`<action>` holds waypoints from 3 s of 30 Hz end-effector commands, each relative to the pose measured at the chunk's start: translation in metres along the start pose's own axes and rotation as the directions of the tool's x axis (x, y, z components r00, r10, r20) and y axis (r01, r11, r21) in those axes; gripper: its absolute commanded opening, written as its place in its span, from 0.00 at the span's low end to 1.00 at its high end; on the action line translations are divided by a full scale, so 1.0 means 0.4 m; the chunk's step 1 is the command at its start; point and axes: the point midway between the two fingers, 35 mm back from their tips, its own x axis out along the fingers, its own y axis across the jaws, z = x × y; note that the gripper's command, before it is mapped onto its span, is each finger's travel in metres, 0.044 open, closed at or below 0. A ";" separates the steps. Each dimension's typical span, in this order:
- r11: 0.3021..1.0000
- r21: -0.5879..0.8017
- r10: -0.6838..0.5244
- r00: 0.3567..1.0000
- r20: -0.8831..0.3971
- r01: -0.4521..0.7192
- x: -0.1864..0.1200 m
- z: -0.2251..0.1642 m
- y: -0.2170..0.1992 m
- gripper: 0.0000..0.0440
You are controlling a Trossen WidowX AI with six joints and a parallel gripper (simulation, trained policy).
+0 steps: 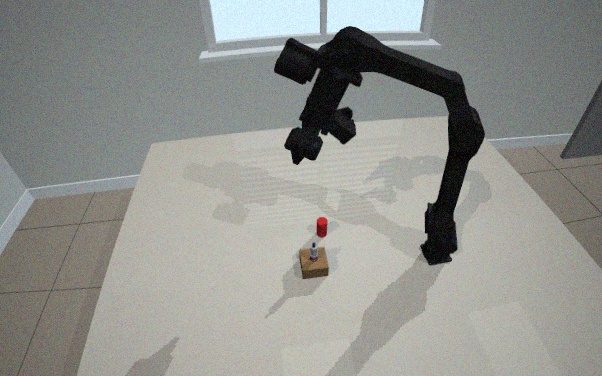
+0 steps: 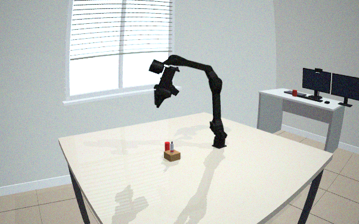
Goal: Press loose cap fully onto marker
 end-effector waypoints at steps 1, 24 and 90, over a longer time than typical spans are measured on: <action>1.000 0.003 0.007 0.999 0.043 -0.007 0.029 0.005 0.002 0.73; 1.000 -0.001 0.025 0.970 0.244 -0.025 0.151 0.051 0.010 0.73; 0.999 -0.003 -0.030 0.828 0.560 0.039 0.426 0.241 -0.004 0.66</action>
